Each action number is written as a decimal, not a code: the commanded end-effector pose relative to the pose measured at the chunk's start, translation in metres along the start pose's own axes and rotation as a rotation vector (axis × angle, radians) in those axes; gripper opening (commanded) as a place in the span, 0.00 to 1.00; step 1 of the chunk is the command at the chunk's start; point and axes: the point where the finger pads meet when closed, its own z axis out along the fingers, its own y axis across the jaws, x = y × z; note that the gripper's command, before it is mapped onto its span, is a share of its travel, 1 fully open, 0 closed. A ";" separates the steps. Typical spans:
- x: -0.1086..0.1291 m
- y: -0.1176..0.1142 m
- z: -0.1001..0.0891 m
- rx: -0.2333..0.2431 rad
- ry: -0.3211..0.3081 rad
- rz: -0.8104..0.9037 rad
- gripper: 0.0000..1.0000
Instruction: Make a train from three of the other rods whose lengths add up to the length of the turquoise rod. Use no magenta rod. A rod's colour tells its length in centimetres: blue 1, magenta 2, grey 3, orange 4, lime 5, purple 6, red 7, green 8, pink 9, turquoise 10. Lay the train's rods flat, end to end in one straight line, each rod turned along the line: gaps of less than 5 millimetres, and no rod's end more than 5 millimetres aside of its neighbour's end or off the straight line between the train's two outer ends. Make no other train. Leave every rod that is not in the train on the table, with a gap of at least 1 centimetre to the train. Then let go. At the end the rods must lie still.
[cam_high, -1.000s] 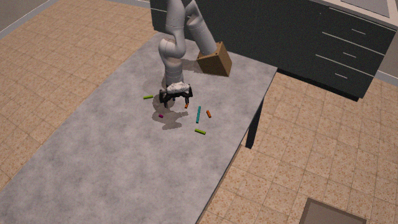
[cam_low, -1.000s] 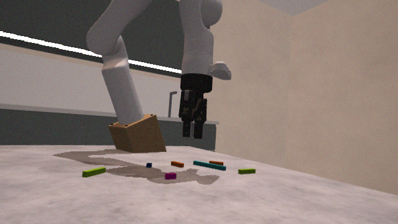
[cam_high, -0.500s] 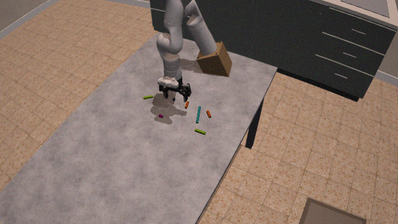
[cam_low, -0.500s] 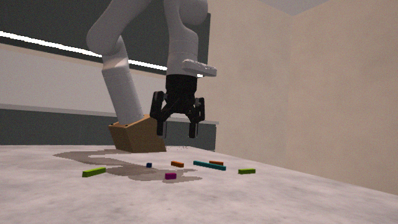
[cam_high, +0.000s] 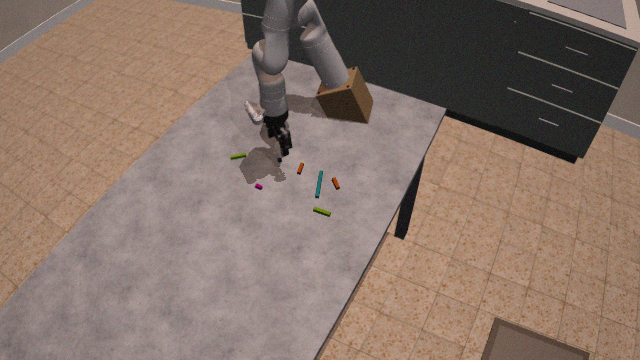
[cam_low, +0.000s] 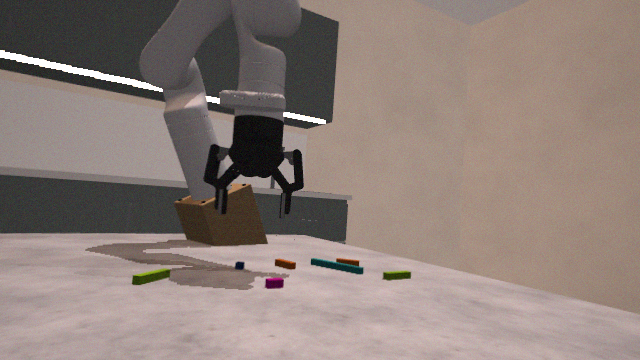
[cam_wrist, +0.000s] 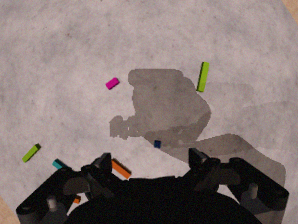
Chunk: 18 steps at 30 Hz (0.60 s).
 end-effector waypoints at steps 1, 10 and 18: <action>-0.002 0.007 -0.002 -0.004 0.008 0.077 1.00; -0.003 0.015 -0.003 -0.007 0.013 0.192 1.00; -0.002 0.015 -0.003 -0.005 0.014 0.192 0.24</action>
